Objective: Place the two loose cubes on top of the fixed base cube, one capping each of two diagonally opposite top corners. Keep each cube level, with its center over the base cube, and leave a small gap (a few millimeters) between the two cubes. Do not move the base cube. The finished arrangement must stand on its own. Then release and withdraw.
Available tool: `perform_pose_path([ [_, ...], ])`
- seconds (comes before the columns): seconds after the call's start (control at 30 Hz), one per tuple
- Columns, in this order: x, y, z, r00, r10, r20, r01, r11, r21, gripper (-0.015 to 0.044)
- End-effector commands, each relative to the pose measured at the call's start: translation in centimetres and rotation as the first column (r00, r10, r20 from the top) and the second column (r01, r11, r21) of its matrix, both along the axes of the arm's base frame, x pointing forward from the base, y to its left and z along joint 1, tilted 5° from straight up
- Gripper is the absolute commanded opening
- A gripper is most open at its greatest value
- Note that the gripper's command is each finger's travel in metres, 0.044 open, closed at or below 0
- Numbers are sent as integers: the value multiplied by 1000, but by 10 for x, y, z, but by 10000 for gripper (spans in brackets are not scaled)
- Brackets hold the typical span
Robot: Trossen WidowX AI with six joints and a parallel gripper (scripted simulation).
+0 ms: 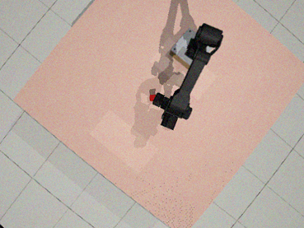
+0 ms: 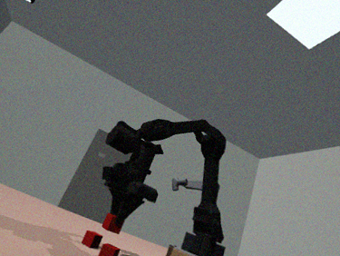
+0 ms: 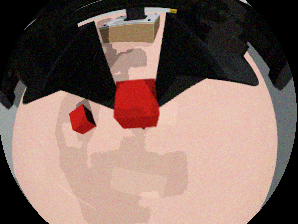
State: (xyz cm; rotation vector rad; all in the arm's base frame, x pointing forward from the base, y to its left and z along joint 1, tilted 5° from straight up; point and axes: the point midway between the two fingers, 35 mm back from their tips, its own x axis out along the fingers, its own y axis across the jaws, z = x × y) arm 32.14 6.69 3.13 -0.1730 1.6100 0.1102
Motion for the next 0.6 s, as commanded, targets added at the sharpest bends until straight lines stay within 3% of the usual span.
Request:
perform_pose_path([
  [0.0,0,1,-2,1000,-9,-2,9,1000,2,105],
  [0.57,-1,1,-28,1000,-14,-2,14,1000,2,105],
])
